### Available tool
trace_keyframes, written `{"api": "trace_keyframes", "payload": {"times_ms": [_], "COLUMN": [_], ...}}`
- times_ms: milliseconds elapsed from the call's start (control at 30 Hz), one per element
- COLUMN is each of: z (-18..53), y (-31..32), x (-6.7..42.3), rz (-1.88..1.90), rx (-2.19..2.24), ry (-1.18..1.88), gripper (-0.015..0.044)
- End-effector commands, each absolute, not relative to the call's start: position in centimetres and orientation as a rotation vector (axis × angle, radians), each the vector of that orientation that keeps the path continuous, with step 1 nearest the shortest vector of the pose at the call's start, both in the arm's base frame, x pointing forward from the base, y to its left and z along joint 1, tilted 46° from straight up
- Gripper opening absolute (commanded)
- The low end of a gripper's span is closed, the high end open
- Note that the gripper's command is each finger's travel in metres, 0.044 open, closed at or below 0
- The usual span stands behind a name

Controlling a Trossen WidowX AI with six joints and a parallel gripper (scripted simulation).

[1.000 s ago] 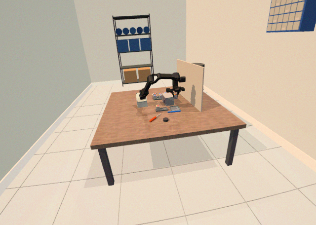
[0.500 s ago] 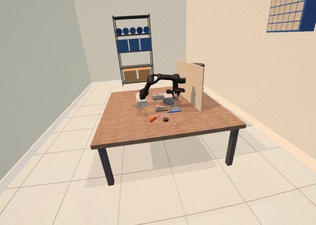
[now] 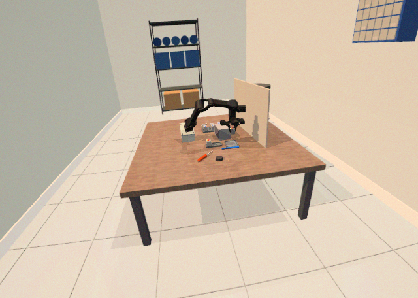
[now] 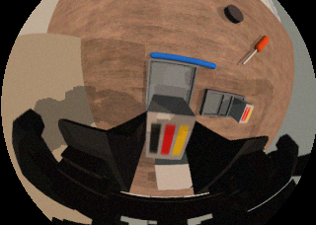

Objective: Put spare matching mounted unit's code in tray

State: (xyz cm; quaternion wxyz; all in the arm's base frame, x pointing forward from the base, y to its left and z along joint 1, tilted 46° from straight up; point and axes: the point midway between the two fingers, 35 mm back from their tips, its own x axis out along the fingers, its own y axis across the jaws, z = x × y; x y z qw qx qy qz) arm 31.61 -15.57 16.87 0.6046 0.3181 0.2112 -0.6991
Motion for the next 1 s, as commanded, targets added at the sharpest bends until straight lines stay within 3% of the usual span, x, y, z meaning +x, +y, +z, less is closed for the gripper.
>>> {"api": "trace_keyframes", "payload": {"times_ms": [0,967], "z": [16.4,14.7], "y": [-15.8,-17.6], "x": [31.4,31.1], "rz": [-1.620,-1.620], "rx": [0.730,0.729], "ry": [0.499,0.497], "gripper": [0.0000,0.0000]}}
